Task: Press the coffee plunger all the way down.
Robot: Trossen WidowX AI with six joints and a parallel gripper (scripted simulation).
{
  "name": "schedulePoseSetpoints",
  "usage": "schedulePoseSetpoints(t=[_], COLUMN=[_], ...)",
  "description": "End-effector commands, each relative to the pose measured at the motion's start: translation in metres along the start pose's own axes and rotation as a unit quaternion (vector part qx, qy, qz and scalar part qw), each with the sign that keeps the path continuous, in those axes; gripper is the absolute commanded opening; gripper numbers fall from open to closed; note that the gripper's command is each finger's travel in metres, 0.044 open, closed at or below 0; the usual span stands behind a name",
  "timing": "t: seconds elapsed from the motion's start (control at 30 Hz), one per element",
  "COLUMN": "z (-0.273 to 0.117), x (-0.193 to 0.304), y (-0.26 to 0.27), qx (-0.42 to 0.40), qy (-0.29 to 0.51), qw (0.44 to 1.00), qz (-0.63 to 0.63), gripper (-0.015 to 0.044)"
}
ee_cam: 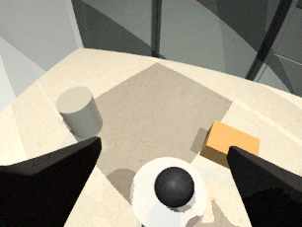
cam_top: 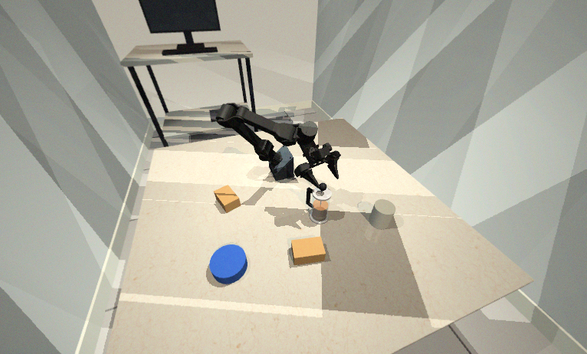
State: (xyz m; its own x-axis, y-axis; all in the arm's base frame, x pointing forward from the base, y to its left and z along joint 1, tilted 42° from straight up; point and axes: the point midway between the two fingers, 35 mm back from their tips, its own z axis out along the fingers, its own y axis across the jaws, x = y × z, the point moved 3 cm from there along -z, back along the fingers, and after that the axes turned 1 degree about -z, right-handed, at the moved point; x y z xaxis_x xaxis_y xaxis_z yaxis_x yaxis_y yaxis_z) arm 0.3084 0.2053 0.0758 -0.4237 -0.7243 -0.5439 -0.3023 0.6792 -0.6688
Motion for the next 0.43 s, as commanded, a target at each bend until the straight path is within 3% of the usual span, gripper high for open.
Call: schedulePoseSetpoints(t=[0.0, 0.4], z=[-0.0368, -0.0378], x=[-0.0364, -0.0350], y=[-0.0105, -0.0093], qx=[0.005, 0.005], qy=[-0.015, -0.015], qw=[1.000, 1.000], qz=[0.013, 0.013], gripper=[0.0440, 0.0440])
